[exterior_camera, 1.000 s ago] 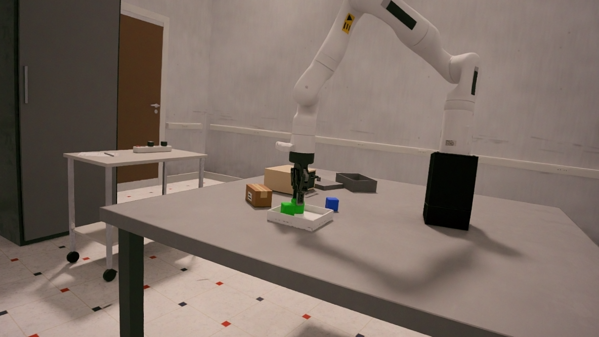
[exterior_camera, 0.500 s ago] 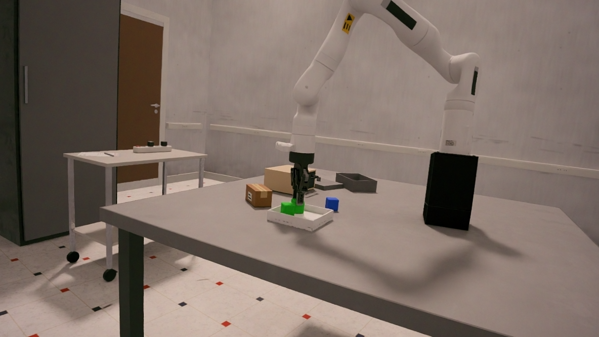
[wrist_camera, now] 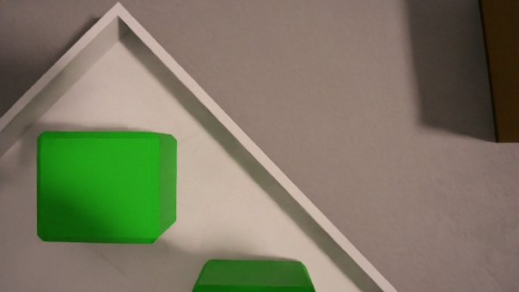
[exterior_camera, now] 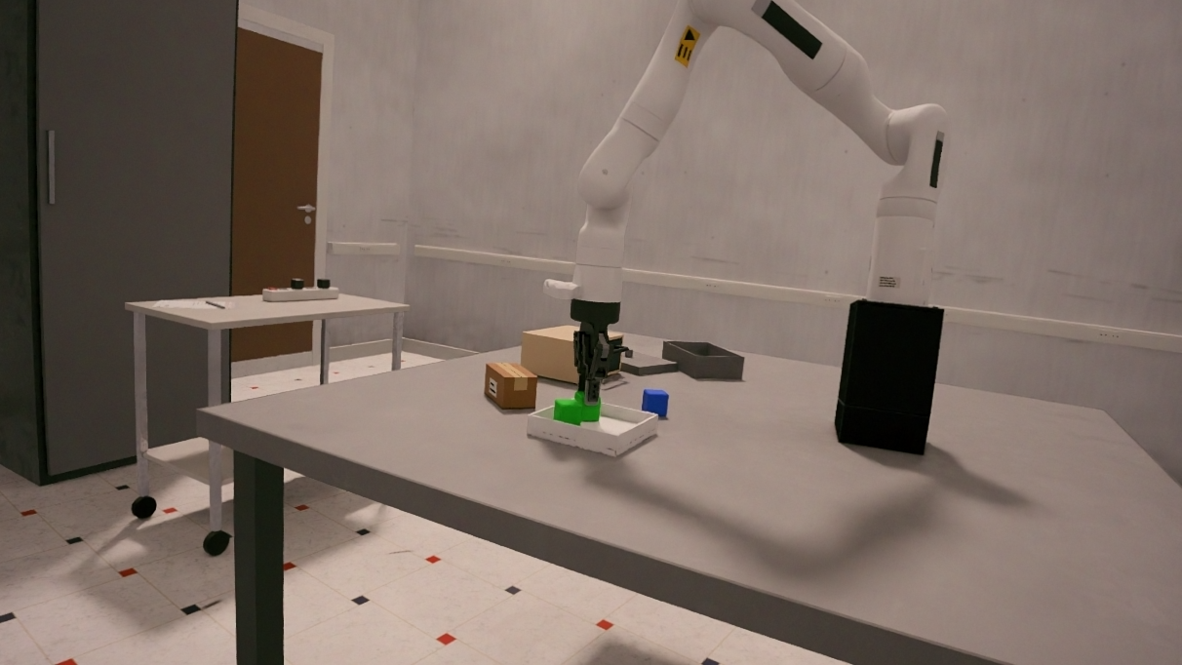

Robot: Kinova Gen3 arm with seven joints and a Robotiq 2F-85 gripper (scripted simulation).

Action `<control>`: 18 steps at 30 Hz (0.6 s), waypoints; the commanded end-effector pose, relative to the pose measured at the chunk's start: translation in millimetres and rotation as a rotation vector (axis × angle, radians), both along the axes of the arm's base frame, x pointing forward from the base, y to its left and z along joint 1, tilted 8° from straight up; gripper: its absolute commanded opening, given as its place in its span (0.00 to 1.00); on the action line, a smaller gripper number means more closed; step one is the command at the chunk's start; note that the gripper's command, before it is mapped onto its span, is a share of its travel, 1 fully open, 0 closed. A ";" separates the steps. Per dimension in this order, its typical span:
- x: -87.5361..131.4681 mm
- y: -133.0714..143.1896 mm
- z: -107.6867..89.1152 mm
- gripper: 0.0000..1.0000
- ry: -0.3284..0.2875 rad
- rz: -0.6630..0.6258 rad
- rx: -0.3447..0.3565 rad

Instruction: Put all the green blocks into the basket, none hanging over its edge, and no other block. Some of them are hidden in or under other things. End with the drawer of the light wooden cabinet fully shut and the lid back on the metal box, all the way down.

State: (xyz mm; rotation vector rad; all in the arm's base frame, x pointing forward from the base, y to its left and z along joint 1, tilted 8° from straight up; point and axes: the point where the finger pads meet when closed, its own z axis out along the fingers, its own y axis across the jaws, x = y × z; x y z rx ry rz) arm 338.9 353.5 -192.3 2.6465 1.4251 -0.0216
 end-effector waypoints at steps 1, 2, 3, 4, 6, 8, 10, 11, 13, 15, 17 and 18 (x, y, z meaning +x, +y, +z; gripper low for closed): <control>0.5 0.9 0.9 0.10 -0.001 0.000 0.002; 0.5 0.9 0.9 0.10 -0.001 0.000 0.002; 0.5 0.9 0.9 0.10 -0.001 0.000 0.002; 0.5 0.9 0.9 0.58 -0.001 0.000 0.002; 0.5 0.9 0.9 0.58 -0.001 0.000 0.002; 0.5 0.9 0.9 0.58 -0.001 0.000 0.002; 0.5 0.9 0.9 0.58 -0.001 0.000 0.002; 0.5 0.9 0.9 0.58 -0.001 0.000 0.002; 0.5 0.9 0.9 0.58 -0.001 0.000 0.002; 0.5 0.9 0.9 0.58 -0.001 0.000 0.002; 0.5 0.9 0.9 0.58 -0.001 0.000 0.002; 0.5 0.9 0.9 0.58 -0.001 0.000 0.002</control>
